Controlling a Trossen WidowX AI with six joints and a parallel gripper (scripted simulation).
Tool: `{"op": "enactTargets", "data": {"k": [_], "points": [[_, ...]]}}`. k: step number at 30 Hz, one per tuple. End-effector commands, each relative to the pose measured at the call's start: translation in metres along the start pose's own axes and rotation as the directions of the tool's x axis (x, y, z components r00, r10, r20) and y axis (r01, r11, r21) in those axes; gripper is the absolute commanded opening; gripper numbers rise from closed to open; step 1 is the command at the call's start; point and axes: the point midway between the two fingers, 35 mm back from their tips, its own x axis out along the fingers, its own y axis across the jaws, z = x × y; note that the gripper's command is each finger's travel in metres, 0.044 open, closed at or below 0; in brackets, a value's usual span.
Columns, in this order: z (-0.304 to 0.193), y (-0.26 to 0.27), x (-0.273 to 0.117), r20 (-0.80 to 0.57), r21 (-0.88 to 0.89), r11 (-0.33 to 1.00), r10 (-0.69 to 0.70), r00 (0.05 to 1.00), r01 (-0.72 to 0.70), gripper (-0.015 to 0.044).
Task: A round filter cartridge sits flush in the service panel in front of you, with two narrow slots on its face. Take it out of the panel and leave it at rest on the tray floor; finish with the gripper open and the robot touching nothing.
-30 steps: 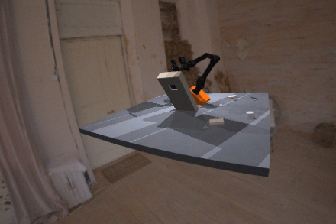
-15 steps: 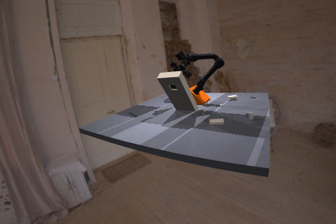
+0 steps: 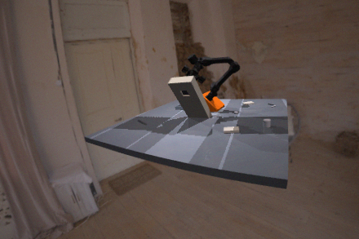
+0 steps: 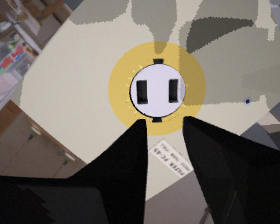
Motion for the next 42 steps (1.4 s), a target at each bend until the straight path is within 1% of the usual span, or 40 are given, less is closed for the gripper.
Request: {"op": "enactTargets", "data": {"k": [1, 27, 42], "points": [[0.003, -0.001, 0.007, 0.007, 0.010, 1.000, -0.005, 1.000, 0.005, 0.0098], [0.001, -0.003, 0.048, -0.002, 0.010, 1.000, -0.002, 1.000, 0.002, 0.0098], [0.004, -0.004, 0.049, -0.003, 0.011, 1.000, -0.002, 1.000, 0.002, 0.0098]]}}
